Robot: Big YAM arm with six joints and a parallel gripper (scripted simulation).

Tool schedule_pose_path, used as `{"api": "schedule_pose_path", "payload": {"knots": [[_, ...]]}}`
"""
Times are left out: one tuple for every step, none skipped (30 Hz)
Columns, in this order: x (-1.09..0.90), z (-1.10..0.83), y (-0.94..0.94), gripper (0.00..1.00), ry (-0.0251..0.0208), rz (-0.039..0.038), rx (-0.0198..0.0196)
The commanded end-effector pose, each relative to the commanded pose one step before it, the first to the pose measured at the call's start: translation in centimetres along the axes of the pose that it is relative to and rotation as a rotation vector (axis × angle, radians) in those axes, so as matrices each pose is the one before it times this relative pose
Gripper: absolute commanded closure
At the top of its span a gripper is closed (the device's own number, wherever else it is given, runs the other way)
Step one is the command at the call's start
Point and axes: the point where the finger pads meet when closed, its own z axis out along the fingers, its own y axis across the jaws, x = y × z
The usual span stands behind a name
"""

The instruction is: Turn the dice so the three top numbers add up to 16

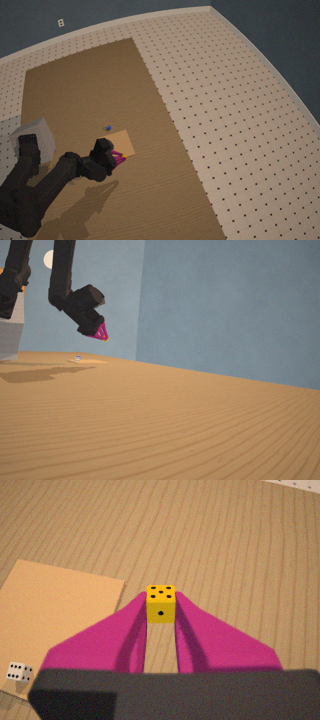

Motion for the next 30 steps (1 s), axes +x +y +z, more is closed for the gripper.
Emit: {"api": "schedule_pose_path", "payload": {"knots": [[0.063,-0.207,0.016,0.89,-0.02853,-0.04543,0.01166],[0.003,-0.020,0.008,0.89,-0.00452,-0.00026,0.00001],[-0.025,0.032,-0.059,0.89,-0.00239,-0.00029,0.00122],[-0.133,0.087,-0.082,0.89,-0.00332,-0.00136,0.00140],[-0.497,0.100,0.161,0.89,-0.01060,-0.00590,-0.00404],[-0.008,0.024,0.164,0.89,0.00101,-0.00018,-0.00632],[0.152,0.012,-0.076,0.89,0.00313,0.00157,0.00157],[0.167,0.021,-0.299,0.89,0.00073,0.00178,0.00911],[0.308,0.043,-0.218,0.89,0.00524,0.00297,0.00519],[0.051,0.101,-0.086,0.89,-0.00087,-0.00030,0.00172],[0.067,0.134,-0.114,0.89,-0.00116,-0.00042,0.00231],[0.119,0.113,-0.057,0.89,-0.00060,-0.00026,0.00122],[0.175,0.086,0.010,0.89,0.00010,-0.00005,-0.00011],[0.000,0.000,0.000,0.89,0.00000,0.00000,0.00000],[0.000,0.000,0.000,0.89,0.00000,0.00000,0.00000],[0.263,-0.003,0.167,0.89,0.00162,0.00049,-0.00315],[0.173,0.216,-0.142,0.89,-0.00137,-0.00060,0.00289],[0.259,0.125,0.016,0.89,0.00014,-0.00006,-0.00015],[0.283,0.139,0.016,0.89,0.00015,-0.00007,-0.00018],[0.306,0.149,0.018,0.89,0.00016,-0.00007,-0.00018],[0.325,0.158,0.019,0.89,0.00016,-0.00006,-0.00019],[0.341,0.167,0.019,0.89,0.00017,-0.00006,-0.00020],[0.353,0.174,0.020,0.89,0.00017,-0.00006,-0.00021],[0.362,0.178,0.020,0.89,0.00017,-0.00006,-0.00021],[0.367,0.180,0.020,0.89,0.00017,-0.00005,-0.00020],[0.367,0.181,0.020,0.89,0.00016,-0.00005,-0.00020],[0.363,0.179,0.020,0.89,0.00015,-0.00004,-0.00019],[0.354,0.176,0.019,0.89,0.00015,-0.00004,-0.00019],[0.341,0.169,0.018,0.89,0.00014,-0.00003,-0.00018],[0.323,0.160,0.017,0.89,0.00013,-0.00003,-0.00016]]}}
